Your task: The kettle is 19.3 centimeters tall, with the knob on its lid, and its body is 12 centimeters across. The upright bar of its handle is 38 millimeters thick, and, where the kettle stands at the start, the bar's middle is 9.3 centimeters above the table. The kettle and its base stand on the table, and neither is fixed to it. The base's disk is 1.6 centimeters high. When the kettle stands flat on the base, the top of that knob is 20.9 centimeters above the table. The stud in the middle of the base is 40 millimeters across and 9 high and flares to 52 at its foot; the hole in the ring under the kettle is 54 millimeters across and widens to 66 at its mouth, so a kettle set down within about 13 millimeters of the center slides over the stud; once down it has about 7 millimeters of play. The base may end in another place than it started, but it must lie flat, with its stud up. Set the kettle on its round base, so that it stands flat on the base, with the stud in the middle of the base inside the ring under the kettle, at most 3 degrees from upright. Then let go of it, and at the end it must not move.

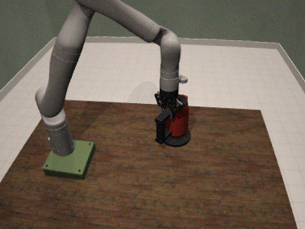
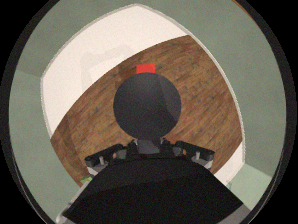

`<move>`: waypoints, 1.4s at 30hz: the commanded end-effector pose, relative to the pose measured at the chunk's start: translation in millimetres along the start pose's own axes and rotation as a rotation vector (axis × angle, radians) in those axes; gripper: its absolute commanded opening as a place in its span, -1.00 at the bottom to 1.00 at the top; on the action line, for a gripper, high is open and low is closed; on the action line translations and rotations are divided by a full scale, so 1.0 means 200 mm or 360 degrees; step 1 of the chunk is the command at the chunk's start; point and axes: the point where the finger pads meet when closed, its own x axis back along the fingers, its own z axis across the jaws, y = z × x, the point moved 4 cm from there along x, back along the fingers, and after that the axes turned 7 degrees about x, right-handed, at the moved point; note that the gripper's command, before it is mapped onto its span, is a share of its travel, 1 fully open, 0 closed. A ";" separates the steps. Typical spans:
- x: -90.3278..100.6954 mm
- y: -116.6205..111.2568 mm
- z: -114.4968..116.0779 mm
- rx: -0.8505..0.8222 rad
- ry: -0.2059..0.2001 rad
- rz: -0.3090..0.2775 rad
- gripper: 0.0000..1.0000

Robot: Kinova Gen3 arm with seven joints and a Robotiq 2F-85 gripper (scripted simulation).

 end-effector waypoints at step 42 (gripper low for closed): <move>-0.03 0.00 0.00 0.0000 0.0002 0.0003 -1.00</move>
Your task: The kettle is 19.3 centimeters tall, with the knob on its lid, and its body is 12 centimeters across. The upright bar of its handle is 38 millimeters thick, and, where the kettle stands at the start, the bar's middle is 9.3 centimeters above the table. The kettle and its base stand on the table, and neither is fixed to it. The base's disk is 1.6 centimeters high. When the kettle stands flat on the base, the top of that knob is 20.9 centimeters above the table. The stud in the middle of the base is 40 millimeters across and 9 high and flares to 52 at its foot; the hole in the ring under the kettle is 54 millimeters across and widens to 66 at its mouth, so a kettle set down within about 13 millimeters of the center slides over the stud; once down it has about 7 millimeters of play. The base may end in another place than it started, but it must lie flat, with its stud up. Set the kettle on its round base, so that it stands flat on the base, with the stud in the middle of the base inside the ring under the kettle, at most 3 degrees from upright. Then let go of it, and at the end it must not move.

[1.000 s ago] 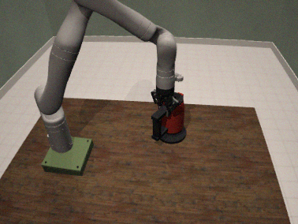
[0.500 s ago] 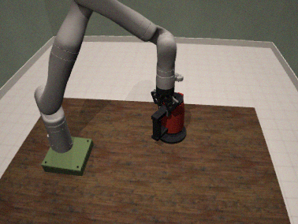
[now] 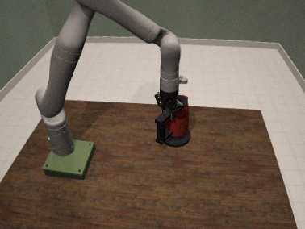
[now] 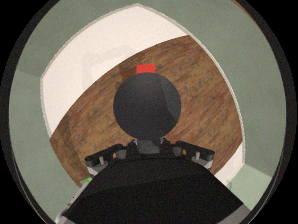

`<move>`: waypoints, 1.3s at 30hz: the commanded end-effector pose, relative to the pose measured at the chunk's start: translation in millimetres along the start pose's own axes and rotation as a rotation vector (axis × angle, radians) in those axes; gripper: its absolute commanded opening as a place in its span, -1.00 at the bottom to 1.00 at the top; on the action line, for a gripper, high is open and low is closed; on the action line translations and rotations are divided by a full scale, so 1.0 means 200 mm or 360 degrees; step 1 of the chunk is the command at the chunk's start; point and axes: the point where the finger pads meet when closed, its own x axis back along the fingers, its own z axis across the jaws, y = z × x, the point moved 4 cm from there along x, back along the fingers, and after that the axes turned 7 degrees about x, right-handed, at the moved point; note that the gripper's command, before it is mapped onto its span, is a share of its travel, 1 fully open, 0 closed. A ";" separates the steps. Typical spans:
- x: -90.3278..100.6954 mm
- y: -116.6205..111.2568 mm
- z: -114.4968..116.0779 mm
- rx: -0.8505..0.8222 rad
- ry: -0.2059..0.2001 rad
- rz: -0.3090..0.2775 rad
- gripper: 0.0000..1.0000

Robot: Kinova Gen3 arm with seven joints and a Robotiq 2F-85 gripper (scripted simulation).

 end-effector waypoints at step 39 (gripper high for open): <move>-0.08 0.00 0.00 -0.0002 -0.0002 -0.0004 -1.00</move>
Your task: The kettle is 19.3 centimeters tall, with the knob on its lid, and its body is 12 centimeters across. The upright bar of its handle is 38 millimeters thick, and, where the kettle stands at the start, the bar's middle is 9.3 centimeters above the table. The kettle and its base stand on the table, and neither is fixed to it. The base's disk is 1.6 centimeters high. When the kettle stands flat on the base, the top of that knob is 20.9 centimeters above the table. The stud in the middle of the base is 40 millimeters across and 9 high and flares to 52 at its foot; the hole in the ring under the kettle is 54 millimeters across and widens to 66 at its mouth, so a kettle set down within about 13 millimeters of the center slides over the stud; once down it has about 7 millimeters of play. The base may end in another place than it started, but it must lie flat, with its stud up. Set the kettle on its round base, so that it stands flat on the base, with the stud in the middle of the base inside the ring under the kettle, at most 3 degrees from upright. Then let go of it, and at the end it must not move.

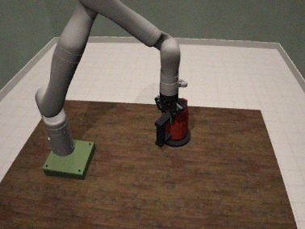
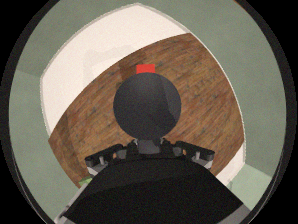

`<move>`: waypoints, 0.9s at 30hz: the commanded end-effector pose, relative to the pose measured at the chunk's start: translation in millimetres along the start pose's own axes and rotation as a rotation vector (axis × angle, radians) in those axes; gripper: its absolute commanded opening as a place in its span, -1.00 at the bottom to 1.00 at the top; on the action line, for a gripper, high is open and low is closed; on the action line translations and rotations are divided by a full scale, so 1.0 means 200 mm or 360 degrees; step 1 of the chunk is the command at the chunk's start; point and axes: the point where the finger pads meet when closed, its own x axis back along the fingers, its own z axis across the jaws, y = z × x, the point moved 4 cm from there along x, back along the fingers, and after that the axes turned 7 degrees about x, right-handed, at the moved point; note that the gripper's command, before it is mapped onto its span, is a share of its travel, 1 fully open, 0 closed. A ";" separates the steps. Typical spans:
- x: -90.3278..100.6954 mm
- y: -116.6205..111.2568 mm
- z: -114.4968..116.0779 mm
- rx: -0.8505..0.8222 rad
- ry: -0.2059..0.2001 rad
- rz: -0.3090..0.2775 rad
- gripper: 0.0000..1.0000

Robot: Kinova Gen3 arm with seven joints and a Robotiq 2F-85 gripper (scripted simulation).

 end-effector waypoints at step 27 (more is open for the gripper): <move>-0.01 0.00 0.00 0.0000 0.0002 0.0003 -1.00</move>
